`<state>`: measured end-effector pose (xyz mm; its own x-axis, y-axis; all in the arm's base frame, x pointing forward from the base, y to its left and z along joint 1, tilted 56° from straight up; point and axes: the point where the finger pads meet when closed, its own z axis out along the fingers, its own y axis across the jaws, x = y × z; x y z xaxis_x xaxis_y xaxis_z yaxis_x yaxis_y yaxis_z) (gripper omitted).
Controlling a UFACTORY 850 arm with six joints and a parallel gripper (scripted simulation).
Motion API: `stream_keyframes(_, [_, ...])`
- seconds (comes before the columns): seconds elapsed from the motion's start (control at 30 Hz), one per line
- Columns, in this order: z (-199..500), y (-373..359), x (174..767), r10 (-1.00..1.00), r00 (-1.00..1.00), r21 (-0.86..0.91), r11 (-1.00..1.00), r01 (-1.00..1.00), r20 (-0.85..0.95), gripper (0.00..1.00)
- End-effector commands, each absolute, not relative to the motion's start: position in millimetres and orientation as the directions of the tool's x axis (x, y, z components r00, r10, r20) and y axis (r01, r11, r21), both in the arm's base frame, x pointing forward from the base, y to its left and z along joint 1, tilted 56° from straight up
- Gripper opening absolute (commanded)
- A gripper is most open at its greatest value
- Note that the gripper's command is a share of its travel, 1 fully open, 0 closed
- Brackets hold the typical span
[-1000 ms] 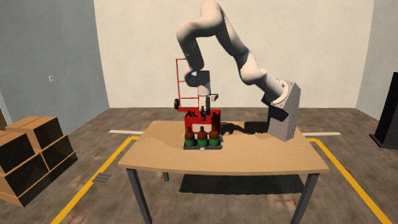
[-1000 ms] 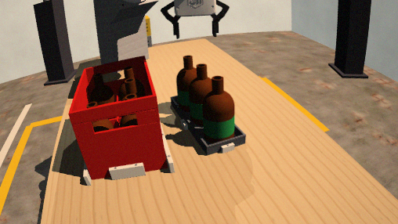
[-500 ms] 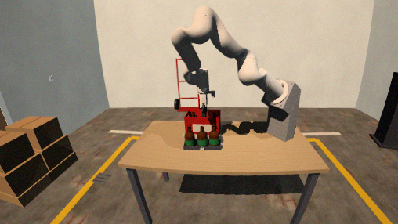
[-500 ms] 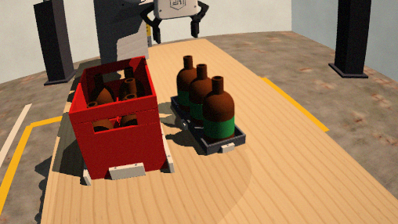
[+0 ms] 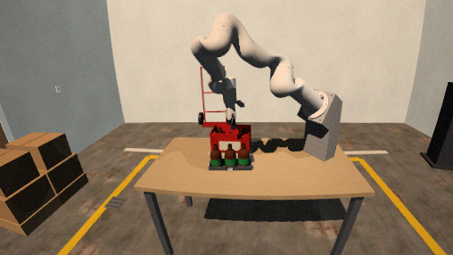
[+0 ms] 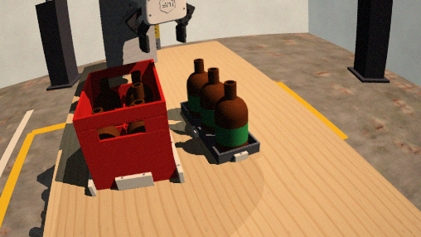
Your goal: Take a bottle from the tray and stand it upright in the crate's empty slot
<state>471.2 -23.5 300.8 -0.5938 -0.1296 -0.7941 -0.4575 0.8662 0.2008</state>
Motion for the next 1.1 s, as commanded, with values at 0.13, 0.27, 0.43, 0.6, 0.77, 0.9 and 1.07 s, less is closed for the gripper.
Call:
stream_keyframes(0.13, [291.9, -53.0, 485.1, -0.278, -0.488, 0.051, 0.827, -0.559, -0.827, 1.0])
stream_keyframes(0.27, [286.6, -70.4, 492.5, -0.362, -0.426, -0.035, 0.794, -0.607, -0.829, 1.0])
stream_keyframes(0.43, [282.8, -82.9, 497.6, -0.42, -0.379, -0.097, 0.765, -0.636, -0.825, 1.0])
stream_keyframes(0.6, [281.8, -86.1, 498.9, -0.434, -0.366, -0.113, 0.757, -0.643, -0.823, 1.0])
stream_keyframes(0.77, [281.4, -87.2, 499.3, -0.439, -0.362, -0.119, 0.754, -0.646, -0.822, 1.0])
stream_keyframes(0.9, [281.4, -87.2, 499.3, -0.439, -0.362, -0.119, 0.754, -0.646, -0.822, 0.0])
stream_keyframes(1.07, [281.4, -87.2, 499.3, -0.439, -0.362, -0.119, 0.754, -0.646, -0.822, 0.0])
